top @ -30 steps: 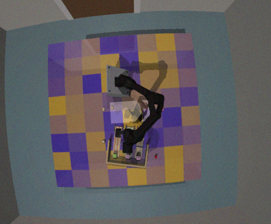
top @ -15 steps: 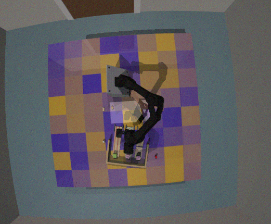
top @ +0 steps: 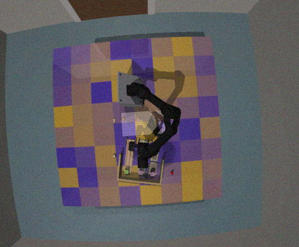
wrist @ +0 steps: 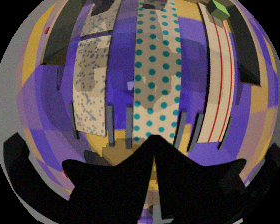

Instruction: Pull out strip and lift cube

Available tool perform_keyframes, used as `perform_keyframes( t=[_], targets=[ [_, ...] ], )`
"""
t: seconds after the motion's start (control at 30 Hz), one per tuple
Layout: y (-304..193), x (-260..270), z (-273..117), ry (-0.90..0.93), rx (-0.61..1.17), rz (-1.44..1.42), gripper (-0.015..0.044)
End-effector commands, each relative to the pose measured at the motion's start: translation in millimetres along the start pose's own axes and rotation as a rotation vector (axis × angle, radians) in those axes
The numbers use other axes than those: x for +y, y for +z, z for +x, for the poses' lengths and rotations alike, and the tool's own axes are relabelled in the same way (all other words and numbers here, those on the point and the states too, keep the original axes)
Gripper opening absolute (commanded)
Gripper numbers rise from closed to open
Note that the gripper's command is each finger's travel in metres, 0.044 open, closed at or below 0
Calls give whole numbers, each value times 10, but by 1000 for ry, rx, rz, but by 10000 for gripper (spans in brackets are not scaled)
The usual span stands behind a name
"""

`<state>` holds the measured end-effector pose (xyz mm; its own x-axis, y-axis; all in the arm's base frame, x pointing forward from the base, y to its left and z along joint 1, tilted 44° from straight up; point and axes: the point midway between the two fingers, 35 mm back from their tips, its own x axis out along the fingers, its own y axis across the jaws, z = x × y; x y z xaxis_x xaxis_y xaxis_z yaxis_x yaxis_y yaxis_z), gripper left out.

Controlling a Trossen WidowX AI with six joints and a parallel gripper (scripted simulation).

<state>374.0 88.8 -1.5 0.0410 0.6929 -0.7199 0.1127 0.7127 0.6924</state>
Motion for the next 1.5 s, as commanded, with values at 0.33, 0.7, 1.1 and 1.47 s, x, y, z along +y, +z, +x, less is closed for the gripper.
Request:
perform_keyframes(
  t=[0.33, 0.7, 1.1, 1.47],
  targets=[
    [-32, -15, 256, -2, 6, 5, 0],
    [-50, -19, 360, 0, 6, 5, 0],
    [-50, -19, 363, 0, 6, 5, 0],
    [-49, -19, 367, 0, 6, 5, 0]
  ],
)
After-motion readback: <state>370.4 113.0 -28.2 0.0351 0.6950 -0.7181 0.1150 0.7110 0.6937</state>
